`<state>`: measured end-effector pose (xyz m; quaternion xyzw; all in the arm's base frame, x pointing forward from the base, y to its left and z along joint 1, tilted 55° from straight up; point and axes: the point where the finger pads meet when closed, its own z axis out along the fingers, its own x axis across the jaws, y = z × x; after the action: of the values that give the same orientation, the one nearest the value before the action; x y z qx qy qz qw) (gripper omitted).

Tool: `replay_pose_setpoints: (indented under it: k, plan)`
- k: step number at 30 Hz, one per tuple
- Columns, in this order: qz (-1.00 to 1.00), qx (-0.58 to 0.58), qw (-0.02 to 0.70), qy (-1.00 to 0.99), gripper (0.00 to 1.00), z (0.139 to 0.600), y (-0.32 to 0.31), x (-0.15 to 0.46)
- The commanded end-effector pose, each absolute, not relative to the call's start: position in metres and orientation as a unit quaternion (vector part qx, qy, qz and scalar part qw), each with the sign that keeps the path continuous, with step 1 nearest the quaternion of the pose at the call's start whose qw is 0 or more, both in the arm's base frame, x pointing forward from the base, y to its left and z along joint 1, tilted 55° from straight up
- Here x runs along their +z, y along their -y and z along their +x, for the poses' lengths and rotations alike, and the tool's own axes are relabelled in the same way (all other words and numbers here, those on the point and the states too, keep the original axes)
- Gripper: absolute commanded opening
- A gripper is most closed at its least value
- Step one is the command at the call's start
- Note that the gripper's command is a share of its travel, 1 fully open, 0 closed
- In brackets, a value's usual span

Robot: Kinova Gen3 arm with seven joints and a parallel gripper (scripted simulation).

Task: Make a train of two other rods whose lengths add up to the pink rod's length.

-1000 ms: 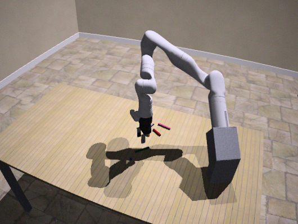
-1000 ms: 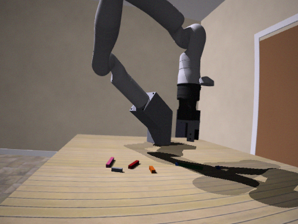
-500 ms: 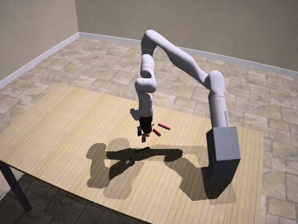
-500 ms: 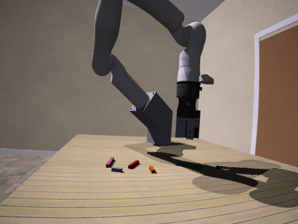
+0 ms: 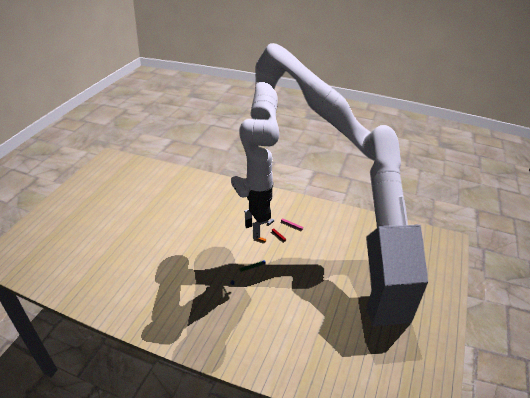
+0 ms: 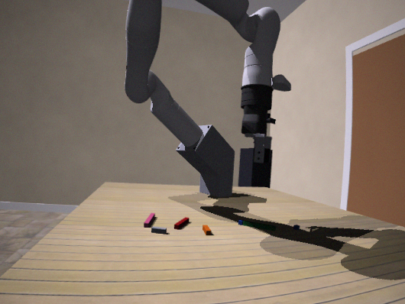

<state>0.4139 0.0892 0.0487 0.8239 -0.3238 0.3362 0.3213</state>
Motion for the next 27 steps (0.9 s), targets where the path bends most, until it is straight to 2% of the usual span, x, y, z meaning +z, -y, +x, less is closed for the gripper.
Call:
replay_pose_setpoints:
  k: [1,27]
  plan:
    - [0.826,0.340,0.313,0.322,1.00,0.4128,-0.1036,0.0570]
    - [0.826,0.340,0.313,0.322,1.00,0.4097,-0.1100,0.0619]
